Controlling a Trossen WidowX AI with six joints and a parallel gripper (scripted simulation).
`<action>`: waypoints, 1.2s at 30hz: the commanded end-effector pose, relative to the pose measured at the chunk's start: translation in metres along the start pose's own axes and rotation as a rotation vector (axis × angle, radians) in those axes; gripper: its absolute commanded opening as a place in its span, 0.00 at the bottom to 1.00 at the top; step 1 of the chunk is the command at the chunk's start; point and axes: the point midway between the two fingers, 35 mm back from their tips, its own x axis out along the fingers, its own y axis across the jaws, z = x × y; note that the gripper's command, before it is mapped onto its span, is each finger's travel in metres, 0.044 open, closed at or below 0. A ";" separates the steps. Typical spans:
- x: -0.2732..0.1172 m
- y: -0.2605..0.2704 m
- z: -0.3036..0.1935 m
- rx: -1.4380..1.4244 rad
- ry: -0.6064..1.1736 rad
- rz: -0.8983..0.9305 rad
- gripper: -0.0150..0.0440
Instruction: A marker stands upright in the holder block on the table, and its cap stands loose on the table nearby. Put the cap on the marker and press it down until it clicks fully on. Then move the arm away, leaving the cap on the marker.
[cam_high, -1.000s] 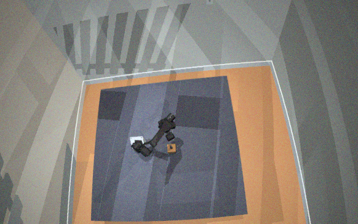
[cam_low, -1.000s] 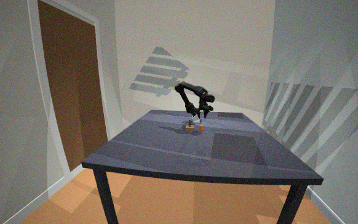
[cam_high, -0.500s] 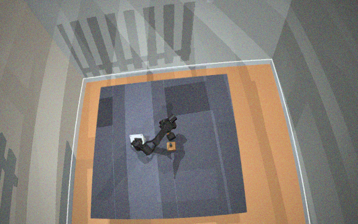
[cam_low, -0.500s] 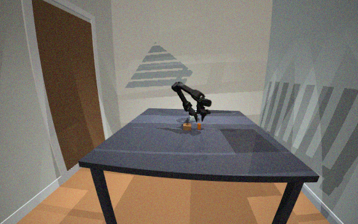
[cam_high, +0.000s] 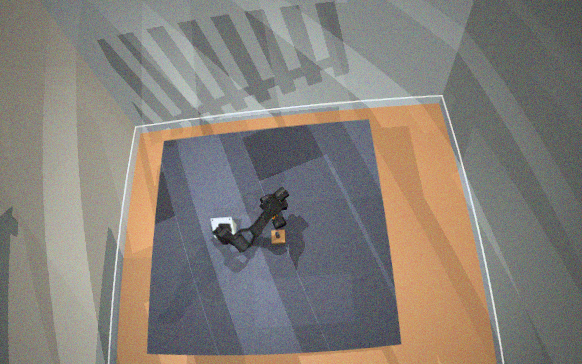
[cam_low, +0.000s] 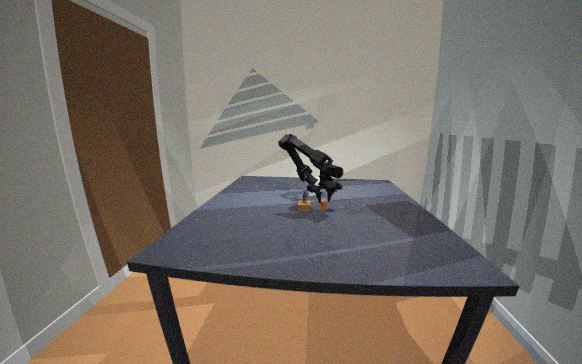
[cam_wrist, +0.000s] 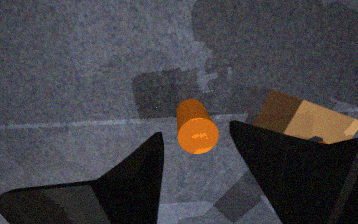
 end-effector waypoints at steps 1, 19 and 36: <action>0.007 0.000 0.000 -0.005 0.001 -0.003 0.68; 0.032 -0.001 -0.001 -0.005 0.002 -0.006 0.63; 0.022 -0.002 0.000 -0.005 0.002 -0.005 0.25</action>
